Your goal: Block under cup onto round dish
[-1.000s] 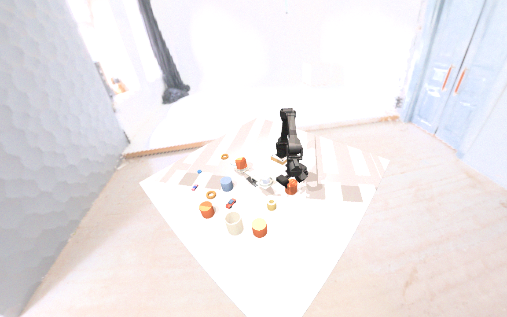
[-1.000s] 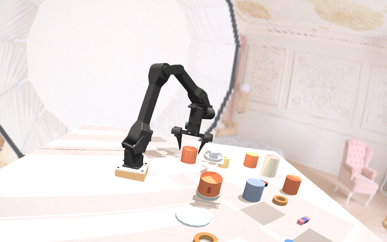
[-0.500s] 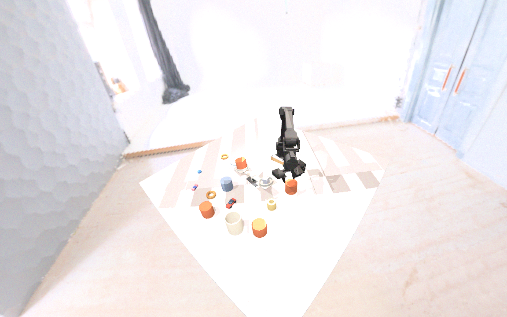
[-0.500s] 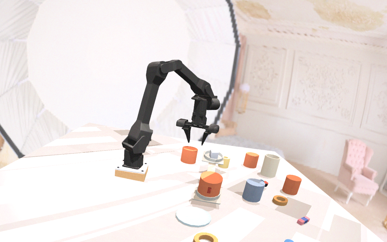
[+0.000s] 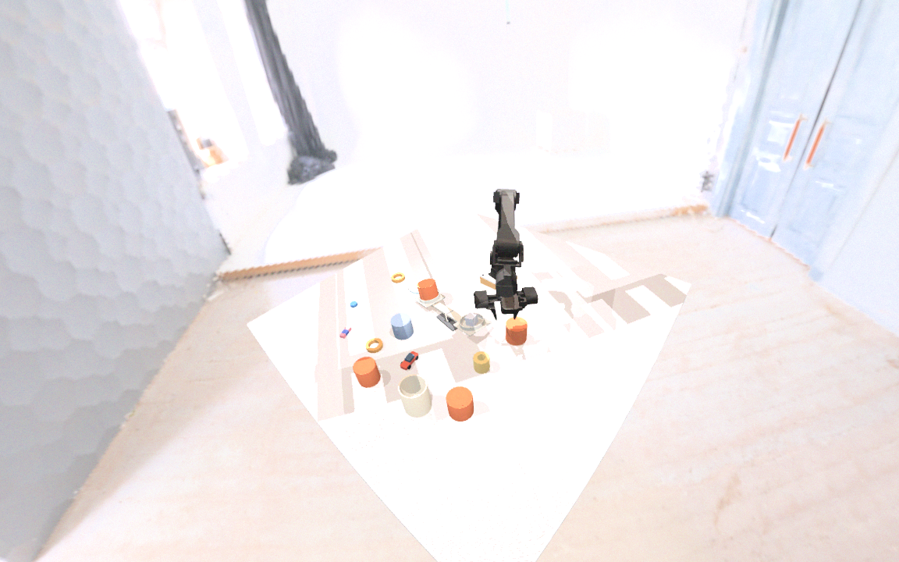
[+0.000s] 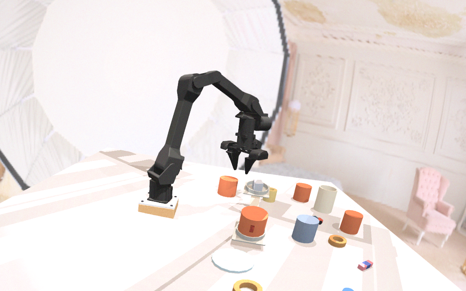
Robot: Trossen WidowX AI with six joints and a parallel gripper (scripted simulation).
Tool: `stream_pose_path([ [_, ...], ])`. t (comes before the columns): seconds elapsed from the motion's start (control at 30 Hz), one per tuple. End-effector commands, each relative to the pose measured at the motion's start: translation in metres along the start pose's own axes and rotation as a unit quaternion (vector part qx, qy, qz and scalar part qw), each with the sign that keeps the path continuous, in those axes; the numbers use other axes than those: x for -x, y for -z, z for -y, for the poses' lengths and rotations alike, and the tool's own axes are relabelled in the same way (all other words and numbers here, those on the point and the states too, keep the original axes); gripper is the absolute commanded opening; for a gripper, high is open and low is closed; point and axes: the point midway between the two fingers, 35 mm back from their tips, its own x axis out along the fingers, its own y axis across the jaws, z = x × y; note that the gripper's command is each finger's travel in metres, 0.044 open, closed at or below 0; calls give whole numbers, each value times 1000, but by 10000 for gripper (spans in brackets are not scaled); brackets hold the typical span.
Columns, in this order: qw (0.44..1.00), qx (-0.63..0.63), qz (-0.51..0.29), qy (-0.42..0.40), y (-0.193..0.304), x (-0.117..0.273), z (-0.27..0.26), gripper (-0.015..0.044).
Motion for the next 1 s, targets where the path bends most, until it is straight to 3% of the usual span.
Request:
stream_pose_path([
  [0.0, 997, -77, -2, 3, 0, 2, 8, 260],
  [0.47, 952, -306, -7, 7, 2, 9, 29, 260],
  [0.67, 947, -318, 13, 27, 10, 24, 55, 260],
  [0.97, 897, -442, 8, 25, 12, 26, 65, 260],
])
